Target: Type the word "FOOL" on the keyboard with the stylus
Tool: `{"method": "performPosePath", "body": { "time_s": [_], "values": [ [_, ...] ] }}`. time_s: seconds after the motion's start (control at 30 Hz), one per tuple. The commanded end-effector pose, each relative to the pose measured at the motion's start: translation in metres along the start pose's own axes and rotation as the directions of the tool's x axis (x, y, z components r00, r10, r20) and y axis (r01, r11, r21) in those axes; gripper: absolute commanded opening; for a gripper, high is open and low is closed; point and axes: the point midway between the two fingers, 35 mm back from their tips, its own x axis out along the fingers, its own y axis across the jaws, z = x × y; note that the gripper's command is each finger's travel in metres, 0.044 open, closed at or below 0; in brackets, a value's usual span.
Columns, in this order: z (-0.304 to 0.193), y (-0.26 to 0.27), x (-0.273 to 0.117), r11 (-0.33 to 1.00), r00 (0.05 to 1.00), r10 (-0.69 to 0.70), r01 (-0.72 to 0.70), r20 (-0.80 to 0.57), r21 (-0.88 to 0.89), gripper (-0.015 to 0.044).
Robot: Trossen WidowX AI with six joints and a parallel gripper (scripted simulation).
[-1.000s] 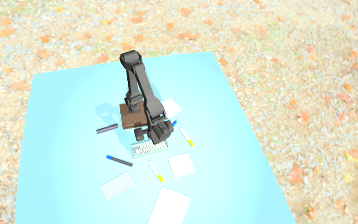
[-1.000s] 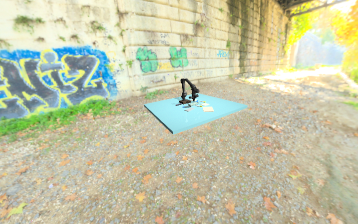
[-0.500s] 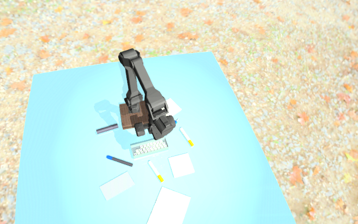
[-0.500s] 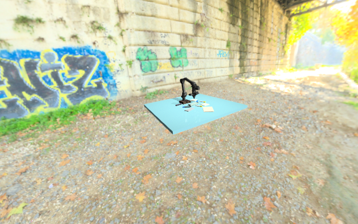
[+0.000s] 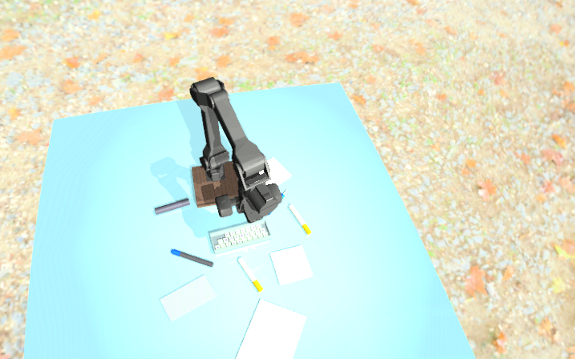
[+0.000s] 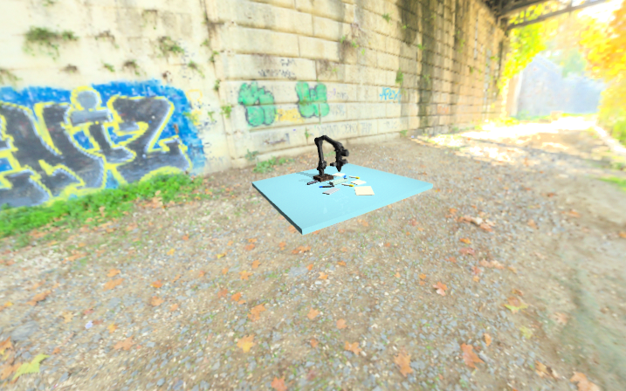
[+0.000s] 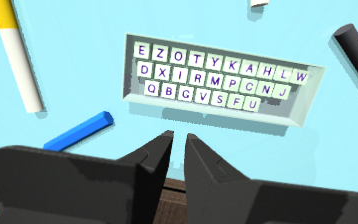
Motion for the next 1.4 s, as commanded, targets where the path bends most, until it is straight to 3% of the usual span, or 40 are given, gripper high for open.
{"method": "performPosePath", "body": {
  "time_s": [0.0,0.3,0.4,0.5,0.53,0.67,0.83,0.97,1.1,1.37],
  "values": [
    [0.0,0.0,0.0,1.0,1.0,0.0,0.0,0.0,0.0,0.0],
    [0.0,0.0,0.0,1.0,1.0,0.0,0.0,0.0,0.0,0.0],
    [0.0,0.001,0.0,1.0,1.0,0.004,-0.004,-0.002,-0.017,0.0079],
    [-0.005,0.015,0.006,0.964,0.998,0.056,-0.061,-0.027,-0.258,0.015],
    [-0.007,0.021,0.009,0.929,0.996,0.079,-0.087,-0.039,-0.359,0.015],
    [-0.016,0.045,0.017,0.684,0.982,0.165,-0.18,-0.091,-0.707,0.015],
    [-0.031,0.073,0.025,0.21,0.95,0.265,-0.223,-0.164,-0.952,0.015],
    [-0.045,0.094,0.03,-0.209,0.914,0.336,-0.164,-0.228,-0.964,0.015],
    [-0.059,0.112,0.034,-0.555,0.87,0.396,-0.027,-0.292,-0.832,0.015],
    [-0.061,0.114,0.034,-0.603,0.862,0.406,0.003,-0.303,-0.798,0.015]
  ]
}}
